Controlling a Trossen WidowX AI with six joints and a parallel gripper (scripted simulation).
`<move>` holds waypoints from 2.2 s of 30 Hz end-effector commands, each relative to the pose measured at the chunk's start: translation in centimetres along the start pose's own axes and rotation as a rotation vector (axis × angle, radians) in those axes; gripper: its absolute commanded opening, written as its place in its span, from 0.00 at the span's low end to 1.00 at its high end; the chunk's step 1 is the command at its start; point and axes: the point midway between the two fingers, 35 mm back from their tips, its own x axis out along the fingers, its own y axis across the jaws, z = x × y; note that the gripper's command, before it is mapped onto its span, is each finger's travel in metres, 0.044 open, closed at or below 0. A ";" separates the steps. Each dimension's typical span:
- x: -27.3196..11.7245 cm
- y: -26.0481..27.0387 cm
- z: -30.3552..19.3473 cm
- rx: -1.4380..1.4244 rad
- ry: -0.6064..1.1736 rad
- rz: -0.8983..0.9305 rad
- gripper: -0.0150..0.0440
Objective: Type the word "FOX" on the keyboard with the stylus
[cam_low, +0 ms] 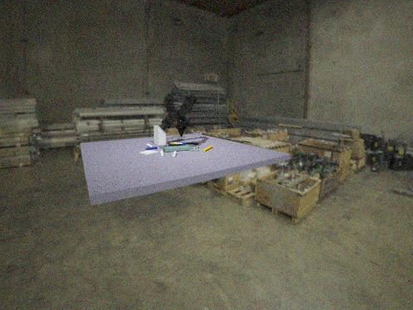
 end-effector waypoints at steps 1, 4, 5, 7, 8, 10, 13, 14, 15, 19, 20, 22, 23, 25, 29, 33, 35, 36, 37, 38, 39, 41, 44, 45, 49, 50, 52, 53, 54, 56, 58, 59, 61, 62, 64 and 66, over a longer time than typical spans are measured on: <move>0.0 0.0 0.0 0.000 0.000 0.000 0.34; 0.0 0.0 0.0 0.000 0.000 0.000 0.39; 0.0 0.0 0.0 0.000 0.000 0.000 0.34; 0.0 0.0 0.0 0.000 0.000 0.000 0.25; 0.0 0.0 0.0 0.000 0.000 0.000 0.25; 0.0 0.0 0.0 0.000 0.000 0.000 0.25; 0.0 0.0 0.0 0.000 0.000 0.000 0.25; 0.0 0.0 0.0 0.000 0.000 0.000 0.25; 0.0 0.0 0.0 0.000 0.000 0.000 0.25; 0.0 0.0 0.0 0.000 0.000 0.000 0.34; 0.0 -0.3 0.0 0.012 -0.003 -0.005 0.39; 0.4 -2.6 0.1 0.109 -0.027 -0.043 0.48; 0.6 -4.4 0.0 0.185 -0.048 -0.072 0.51; 1.1 -7.9 -0.4 0.339 -0.092 -0.126 0.51; 1.9 -14.5 -2.1 0.671 -0.204 -0.227 0.51; 2.7 -20.3 -5.2 1.035 -0.347 -0.313 0.51; 3.1 -22.4 -7.0 1.201 -0.419 -0.344 0.51; 3.2 -22.3 -7.1 1.232 -0.433 -0.349 0.51; 3.2 -22.2 -7.2 1.253 -0.442 -0.353 0.51; 3.2 -22.2 -7.3 1.260 -0.445 -0.354 0.51; 3.2 -22.2 -7.3 1.260 -0.445 -0.354 0.51; 3.2 -22.2 -7.3 1.260 -0.445 -0.354 0.51; 3.2 -22.3 -7.3 1.260 -0.445 -0.354 0.51; 3.2 -22.3 -7.3 1.260 -0.445 -0.354 0.51; 3.4 -22.3 -7.3 1.260 -0.445 -0.354 0.51; 3.5 -22.3 -7.3 1.260 -0.445 -0.354 0.51; 3.6 -22.3 -7.3 1.260 -0.445 -0.354 0.51; 3.6 -22.3 -7.3 1.260 -0.445 -0.354 0.51; 3.7 -22.3 -7.3 1.260 -0.445 -0.353 0.51; 3.8 -22.3 -7.3 1.260 -0.445 -0.353 0.51; 3.9 -22.3 -7.3 1.260 -0.445 -0.353 0.51; 3.9 -22.3 -7.3 1.260 -0.445 -0.353 0.51; 4.0 -22.3 -7.4 1.260 -0.445 -0.353 0.51; 4.0 -22.3 -7.4 1.260 -0.445 -0.353 0.51; 4.1 -22.3 -7.4 1.260 -0.445 -0.353 0.51; 4.2 -22.4 -7.5 1.260 -0.445 -0.353 0.51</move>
